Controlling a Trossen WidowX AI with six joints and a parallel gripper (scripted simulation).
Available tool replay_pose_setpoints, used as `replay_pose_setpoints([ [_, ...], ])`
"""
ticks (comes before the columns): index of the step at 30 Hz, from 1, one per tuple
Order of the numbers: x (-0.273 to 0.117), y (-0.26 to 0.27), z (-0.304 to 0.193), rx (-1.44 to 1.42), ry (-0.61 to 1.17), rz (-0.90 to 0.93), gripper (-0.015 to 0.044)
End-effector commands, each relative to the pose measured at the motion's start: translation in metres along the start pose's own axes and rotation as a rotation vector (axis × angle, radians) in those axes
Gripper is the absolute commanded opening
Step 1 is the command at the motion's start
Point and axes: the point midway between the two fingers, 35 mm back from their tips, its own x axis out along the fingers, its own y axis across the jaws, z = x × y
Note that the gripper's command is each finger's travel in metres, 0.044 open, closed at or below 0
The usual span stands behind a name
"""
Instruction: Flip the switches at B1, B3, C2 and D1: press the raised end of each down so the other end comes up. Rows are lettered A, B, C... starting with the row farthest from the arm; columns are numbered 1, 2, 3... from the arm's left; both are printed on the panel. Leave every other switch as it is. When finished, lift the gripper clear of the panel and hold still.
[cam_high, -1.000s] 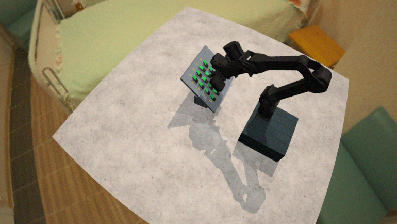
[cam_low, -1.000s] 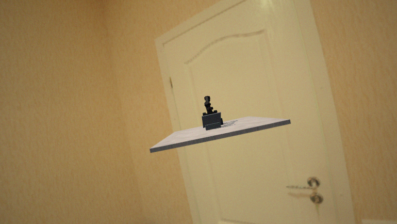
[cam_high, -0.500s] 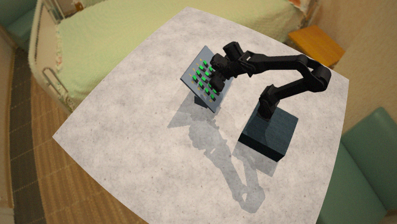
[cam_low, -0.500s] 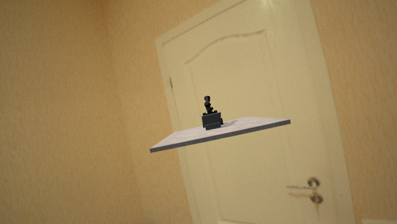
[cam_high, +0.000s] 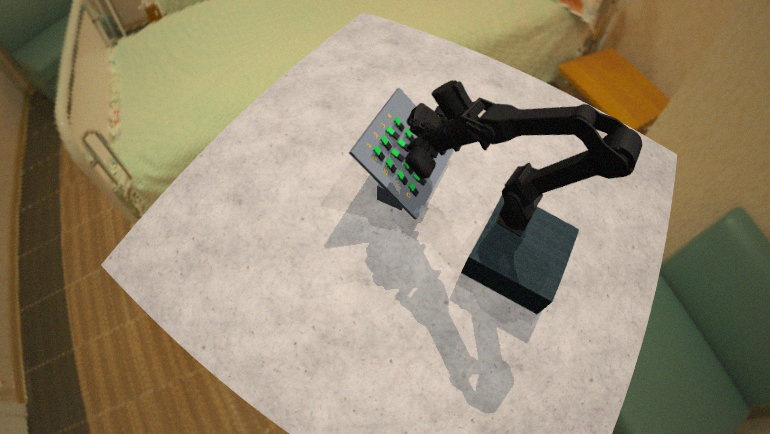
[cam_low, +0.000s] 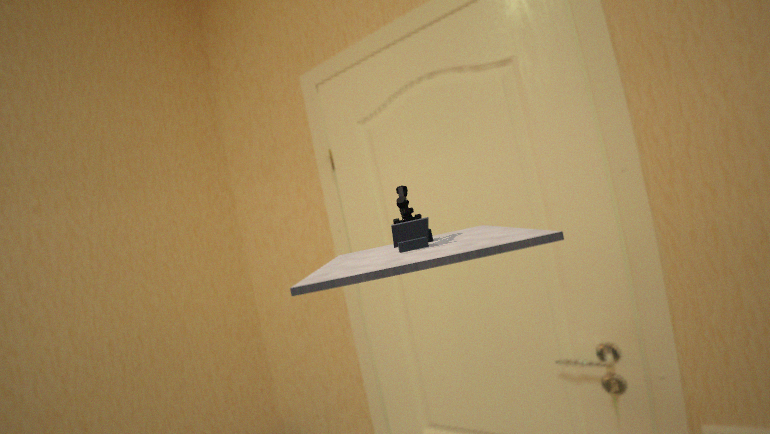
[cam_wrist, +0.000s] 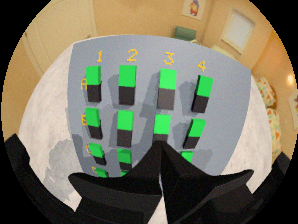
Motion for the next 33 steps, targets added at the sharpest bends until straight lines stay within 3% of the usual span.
replay_pose_setpoints([
  [1, 0.0008, -0.0003, -0.0002, 0.004, 0.000, -0.003, 0.0000],
  [33, 0.0051, -0.0003, -0.0003, 0.004, 0.000, -0.003, 0.0000],
])
